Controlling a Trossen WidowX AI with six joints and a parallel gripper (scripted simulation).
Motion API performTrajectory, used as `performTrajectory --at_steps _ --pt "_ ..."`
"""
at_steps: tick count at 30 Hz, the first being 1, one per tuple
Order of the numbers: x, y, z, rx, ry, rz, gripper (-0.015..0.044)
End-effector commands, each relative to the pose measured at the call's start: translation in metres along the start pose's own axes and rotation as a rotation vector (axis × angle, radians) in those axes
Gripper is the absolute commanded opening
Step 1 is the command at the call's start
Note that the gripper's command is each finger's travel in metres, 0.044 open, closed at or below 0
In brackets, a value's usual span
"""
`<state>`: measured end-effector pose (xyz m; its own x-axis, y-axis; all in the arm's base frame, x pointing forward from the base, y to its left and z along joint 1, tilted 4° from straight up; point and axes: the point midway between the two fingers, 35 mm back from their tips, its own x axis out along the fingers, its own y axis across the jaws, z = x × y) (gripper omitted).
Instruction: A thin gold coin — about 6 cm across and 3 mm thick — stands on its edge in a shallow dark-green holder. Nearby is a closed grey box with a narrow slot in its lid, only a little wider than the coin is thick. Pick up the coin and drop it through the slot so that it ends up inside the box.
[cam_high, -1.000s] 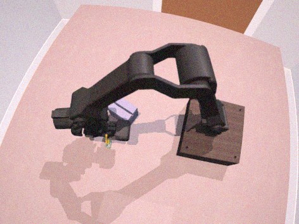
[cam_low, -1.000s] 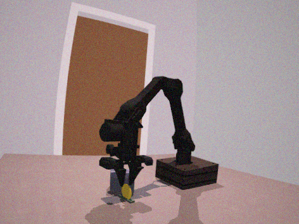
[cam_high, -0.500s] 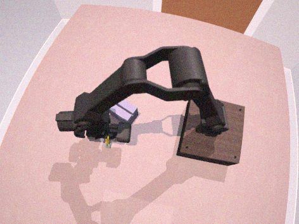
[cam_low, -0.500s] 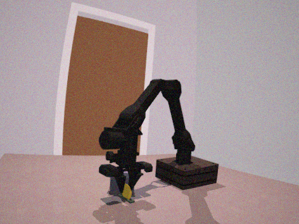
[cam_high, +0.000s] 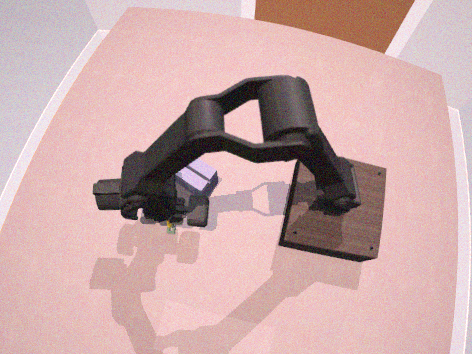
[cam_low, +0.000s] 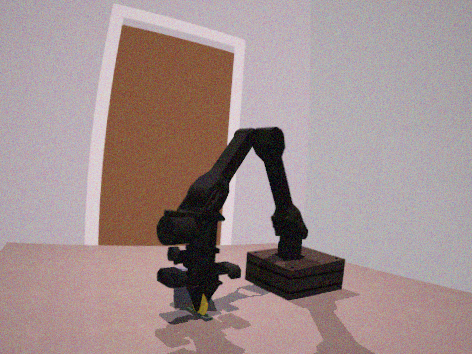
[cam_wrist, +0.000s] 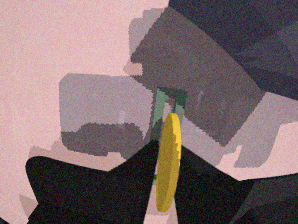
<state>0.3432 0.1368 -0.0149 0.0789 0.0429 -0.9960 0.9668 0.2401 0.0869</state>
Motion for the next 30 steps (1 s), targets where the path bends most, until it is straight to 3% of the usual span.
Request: performTrajectory --at_steps 1,16,30 --pt "0.001 0.0 -0.001 0.003 0.003 0.0 0.0" --pt "-0.007 0.001 -0.001 -0.007 0.004 -0.002 0.0" --pt "-0.041 0.003 -0.001 -0.004 0.004 -0.001 0.0"
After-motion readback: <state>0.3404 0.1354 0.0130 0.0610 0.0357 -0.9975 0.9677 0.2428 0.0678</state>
